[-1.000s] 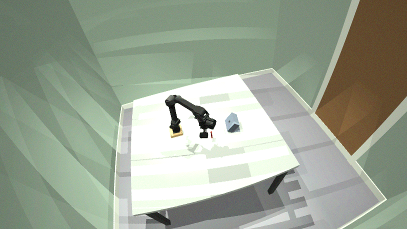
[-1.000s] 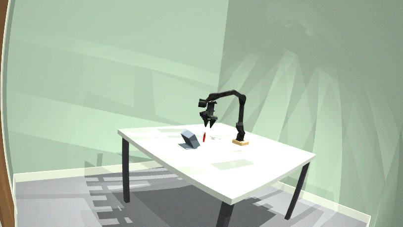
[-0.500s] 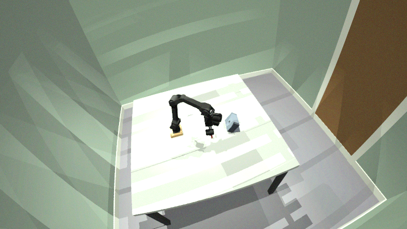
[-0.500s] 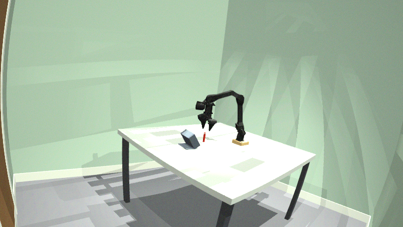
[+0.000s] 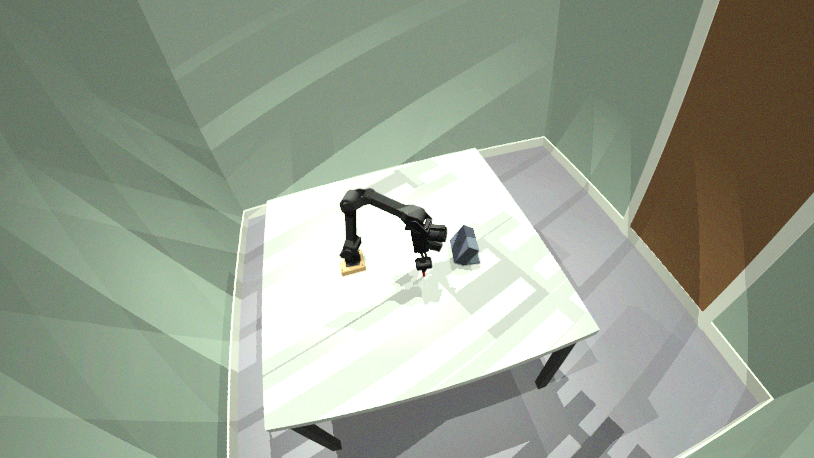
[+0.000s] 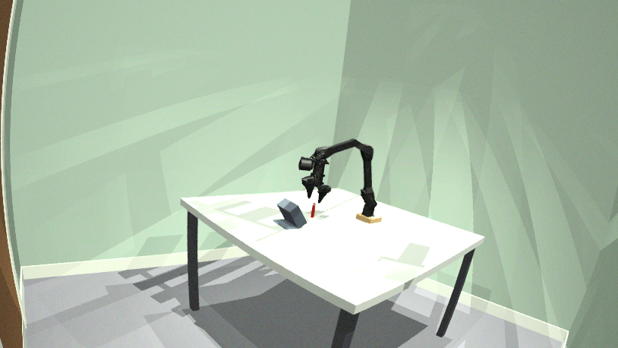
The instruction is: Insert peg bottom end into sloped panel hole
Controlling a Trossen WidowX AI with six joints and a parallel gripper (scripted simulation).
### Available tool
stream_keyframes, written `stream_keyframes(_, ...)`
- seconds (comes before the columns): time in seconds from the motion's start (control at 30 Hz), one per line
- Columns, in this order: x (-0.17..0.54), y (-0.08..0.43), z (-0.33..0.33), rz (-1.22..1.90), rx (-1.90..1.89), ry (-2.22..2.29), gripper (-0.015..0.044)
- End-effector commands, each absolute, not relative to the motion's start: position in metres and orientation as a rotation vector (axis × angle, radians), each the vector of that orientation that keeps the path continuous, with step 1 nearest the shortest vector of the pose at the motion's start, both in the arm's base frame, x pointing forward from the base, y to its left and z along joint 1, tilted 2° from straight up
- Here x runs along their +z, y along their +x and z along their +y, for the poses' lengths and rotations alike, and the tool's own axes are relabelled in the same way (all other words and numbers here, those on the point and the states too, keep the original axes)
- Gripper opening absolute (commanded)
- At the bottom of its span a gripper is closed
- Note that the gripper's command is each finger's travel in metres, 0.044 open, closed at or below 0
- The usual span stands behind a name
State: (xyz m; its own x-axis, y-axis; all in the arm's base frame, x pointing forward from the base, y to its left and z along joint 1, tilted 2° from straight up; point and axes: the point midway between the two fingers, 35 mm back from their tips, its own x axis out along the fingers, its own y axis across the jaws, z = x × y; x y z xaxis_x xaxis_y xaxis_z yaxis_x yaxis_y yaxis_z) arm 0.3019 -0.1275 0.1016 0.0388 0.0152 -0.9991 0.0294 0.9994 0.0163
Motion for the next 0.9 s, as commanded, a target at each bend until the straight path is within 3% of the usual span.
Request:
stream_keyframes(0.0, 0.094, 0.300, -0.127, 1.542, -0.014, 0.038, 0.0440)
stream_keyframes(0.87, 0.052, 0.300, -0.126, 1.542, -0.014, 0.038, 0.0440)
